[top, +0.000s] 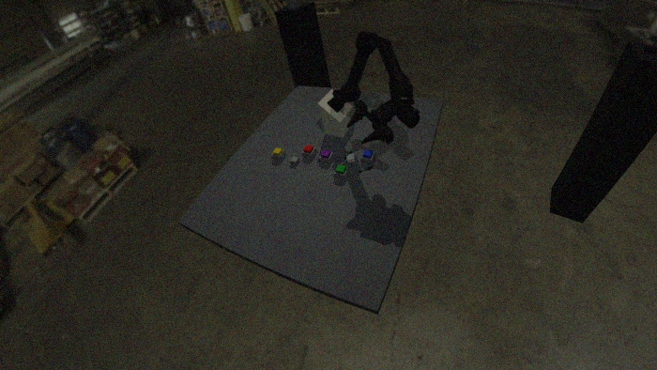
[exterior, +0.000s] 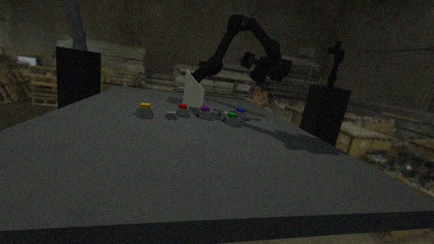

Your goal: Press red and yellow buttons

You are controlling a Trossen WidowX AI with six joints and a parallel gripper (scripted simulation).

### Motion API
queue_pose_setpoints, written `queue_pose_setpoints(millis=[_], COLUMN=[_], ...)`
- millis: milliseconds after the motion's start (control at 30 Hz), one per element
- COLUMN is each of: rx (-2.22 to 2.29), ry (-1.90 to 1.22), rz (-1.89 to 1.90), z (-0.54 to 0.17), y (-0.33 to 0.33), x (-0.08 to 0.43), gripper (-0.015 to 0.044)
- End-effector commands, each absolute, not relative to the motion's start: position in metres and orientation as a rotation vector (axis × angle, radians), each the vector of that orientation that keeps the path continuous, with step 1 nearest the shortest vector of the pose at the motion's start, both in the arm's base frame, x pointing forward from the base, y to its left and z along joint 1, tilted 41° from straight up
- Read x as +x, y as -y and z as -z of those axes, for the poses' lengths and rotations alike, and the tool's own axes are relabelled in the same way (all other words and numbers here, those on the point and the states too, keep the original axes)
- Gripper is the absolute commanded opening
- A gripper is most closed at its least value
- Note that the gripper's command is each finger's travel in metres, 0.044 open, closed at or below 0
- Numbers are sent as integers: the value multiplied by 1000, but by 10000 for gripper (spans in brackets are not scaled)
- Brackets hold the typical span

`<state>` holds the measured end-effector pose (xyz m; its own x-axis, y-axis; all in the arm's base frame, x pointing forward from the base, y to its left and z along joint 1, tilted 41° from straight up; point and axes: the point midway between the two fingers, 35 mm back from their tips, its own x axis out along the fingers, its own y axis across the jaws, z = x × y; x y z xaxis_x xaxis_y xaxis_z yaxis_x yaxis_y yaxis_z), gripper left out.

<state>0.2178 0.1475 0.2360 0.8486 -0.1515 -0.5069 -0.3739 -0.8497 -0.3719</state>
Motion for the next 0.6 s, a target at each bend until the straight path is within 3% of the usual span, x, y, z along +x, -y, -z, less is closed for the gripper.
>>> queue_pose_setpoints(millis=[0,267,567], rx=[-2329,-1692,-763], ry=[-674,-1143,-1481], rz=[-847,-1032,-984], z=[-180,-96,-29], y=[-123,-67,-15], x=[240,253,237], gripper=[400,400,400])
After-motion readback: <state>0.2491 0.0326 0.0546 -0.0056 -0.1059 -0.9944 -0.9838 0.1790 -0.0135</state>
